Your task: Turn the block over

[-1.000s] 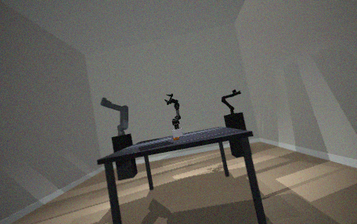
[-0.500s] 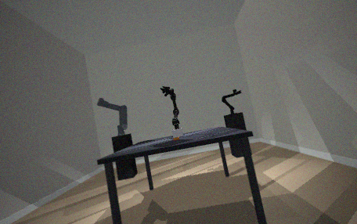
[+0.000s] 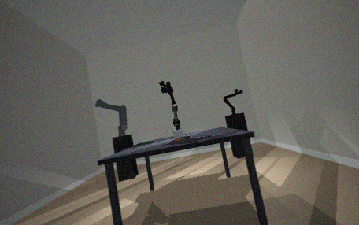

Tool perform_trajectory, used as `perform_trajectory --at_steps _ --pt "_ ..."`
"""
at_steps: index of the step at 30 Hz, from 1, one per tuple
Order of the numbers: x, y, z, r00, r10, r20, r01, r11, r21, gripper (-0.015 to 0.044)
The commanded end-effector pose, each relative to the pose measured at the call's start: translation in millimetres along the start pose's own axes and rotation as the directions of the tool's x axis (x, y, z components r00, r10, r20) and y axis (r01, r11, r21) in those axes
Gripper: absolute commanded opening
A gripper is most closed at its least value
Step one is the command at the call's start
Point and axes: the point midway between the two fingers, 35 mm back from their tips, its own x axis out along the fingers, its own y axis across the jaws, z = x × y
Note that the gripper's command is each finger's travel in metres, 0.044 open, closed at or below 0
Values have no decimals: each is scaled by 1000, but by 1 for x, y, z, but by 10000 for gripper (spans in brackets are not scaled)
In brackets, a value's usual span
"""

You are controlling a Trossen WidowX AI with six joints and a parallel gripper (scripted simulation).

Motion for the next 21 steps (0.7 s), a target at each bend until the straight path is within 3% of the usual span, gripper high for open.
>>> perform_trajectory --at_steps 1,6,14,21 --pt "27 -35 -12 995 -102 -10 100 986 -130 440" --pt "63 -87 -20 972 -236 16 229 922 -312 440" --pt "113 -188 -23 880 -469 83 418 676 -607 440" --pt "142 -306 -19 705 -691 159 446 258 -857 440"
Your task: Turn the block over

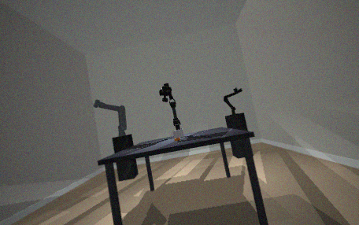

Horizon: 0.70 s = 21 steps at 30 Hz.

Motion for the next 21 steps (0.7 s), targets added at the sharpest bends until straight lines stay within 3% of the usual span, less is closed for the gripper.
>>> perform_trajectory --at_steps 1,6,10,16,21 --pt "50 -32 -40 984 -147 -99 120 963 -240 440" --pt "104 -84 -88 919 -341 -199 184 815 -549 440" --pt "137 -135 -125 828 -497 -261 147 641 -753 440" --pt "166 -222 -175 633 -705 -321 -52 375 -925 440" --pt "171 -294 -209 436 -834 -340 -292 226 -929 440"
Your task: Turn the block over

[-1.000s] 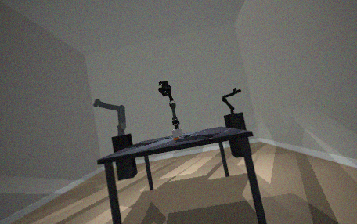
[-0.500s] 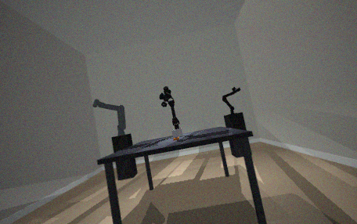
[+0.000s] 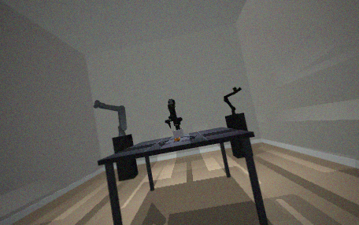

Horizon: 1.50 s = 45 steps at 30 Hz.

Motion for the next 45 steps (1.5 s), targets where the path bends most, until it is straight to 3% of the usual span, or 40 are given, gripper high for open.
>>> perform_trajectory --at_steps 1,7,11,43,45 --pt "43 6 -30 987 7 -159 -36 983 -181 440" --pt "49 1 -27 986 6 -166 -38 981 -189 440" --pt "81 0 -31 986 6 -166 -38 981 -190 440" --pt "127 0 -38 986 6 -166 -38 981 -190 440" --pt "127 0 -38 986 6 -166 -38 981 -190 387"
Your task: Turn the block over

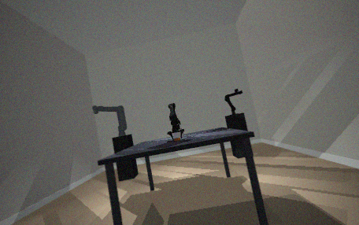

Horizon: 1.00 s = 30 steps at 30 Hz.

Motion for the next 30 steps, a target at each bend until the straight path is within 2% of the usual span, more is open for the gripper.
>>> perform_trajectory --at_steps 1,4,25,30 --pt "2 0 -1 1000 4 -2 -4 1000 -3 361" --pt "2 0 -1 1000 4 -2 -4 1000 -3 282" --pt "2 0 -1 1000 4 -2 -4 1000 -3 142" --pt "-23 0 -1 1000 4 -2 -4 1000 -3 11"
